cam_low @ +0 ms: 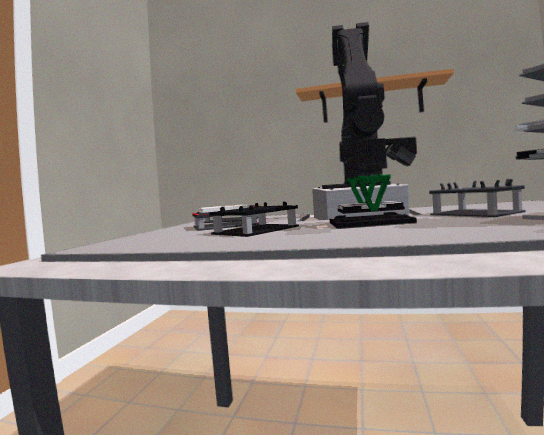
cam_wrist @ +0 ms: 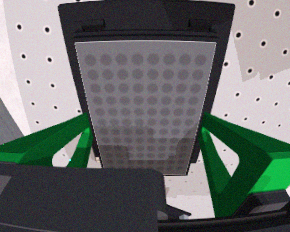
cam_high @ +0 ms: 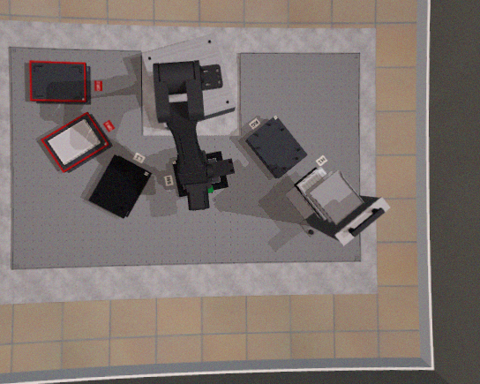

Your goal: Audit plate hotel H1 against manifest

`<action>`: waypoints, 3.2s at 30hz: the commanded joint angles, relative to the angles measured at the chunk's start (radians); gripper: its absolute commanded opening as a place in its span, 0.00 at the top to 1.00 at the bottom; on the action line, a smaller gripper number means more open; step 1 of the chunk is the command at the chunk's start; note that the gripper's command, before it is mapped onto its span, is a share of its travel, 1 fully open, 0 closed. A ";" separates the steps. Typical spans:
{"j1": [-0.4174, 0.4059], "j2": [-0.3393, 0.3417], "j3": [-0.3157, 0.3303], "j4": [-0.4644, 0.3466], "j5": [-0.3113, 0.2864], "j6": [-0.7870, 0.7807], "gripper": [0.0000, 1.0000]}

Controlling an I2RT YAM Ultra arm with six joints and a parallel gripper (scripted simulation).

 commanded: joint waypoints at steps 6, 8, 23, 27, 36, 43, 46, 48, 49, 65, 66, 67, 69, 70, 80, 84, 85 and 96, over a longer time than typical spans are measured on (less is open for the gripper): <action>0.000 -0.038 0.019 -0.041 0.000 -0.001 0.14; -0.001 -0.043 0.022 -0.049 0.000 -0.001 0.14; -0.001 -0.076 0.044 -0.104 -0.001 -0.002 0.14; -0.001 -0.085 0.052 -0.121 -0.001 -0.002 0.14; -0.001 -0.105 0.069 -0.158 -0.001 -0.002 0.14; -0.002 -0.116 0.079 -0.179 -0.001 -0.002 0.14; -0.002 -0.122 0.086 -0.192 -0.001 -0.002 0.14; -0.002 -0.126 0.090 -0.200 -0.001 -0.002 0.14; -0.002 -0.128 0.092 -0.204 -0.001 -0.002 0.14; -0.003 -0.176 0.156 -0.316 -0.001 -0.003 0.14; -0.003 -0.180 0.163 -0.327 -0.001 -0.003 0.14; -0.003 -0.184 0.170 -0.338 -0.001 -0.003 0.14; -0.003 -0.192 0.185 -0.360 -0.001 -0.004 0.14; -0.003 -0.195 0.192 -0.371 -0.001 -0.004 0.14; -0.004 -0.220 0.254 -0.457 -0.001 -0.004 0.14; -0.004 -0.230 0.287 -0.500 -0.001 -0.005 0.14; -0.004 -0.232 0.295 -0.511 -0.001 -0.005 0.14; -0.005 -0.246 0.376 -0.606 -0.001 -0.005 0.14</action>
